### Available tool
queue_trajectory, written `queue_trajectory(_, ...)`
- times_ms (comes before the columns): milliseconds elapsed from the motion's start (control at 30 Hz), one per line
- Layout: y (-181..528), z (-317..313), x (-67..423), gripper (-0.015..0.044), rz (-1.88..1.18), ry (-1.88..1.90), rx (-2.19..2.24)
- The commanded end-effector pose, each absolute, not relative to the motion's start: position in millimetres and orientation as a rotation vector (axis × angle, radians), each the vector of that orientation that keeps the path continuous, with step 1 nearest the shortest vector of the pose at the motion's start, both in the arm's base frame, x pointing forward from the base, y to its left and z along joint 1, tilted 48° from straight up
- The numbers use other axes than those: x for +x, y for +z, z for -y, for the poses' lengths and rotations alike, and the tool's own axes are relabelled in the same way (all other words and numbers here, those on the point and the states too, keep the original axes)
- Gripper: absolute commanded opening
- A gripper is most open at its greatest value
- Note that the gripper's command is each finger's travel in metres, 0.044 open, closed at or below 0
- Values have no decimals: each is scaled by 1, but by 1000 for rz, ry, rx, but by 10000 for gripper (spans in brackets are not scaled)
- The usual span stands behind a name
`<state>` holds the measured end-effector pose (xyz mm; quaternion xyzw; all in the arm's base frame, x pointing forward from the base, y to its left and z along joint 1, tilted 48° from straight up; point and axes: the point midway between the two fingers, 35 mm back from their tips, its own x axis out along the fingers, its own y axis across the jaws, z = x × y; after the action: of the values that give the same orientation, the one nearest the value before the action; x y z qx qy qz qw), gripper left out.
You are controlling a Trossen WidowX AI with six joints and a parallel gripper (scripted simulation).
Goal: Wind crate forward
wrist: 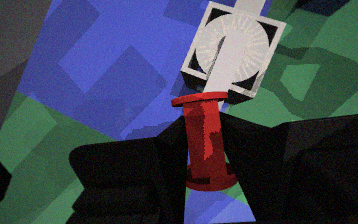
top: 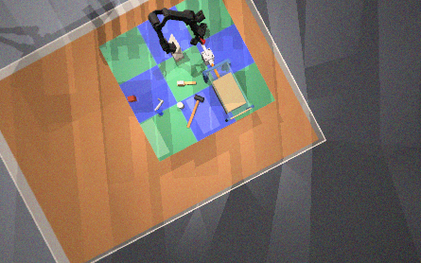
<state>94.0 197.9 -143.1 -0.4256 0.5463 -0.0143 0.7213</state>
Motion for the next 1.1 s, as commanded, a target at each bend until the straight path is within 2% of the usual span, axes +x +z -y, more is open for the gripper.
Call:
queue_trajectory(0,-133,-181,98,0,-1201,-64,-979)
queue_trajectory(1067,-103,-153,117,0,-1200,-66,-982)
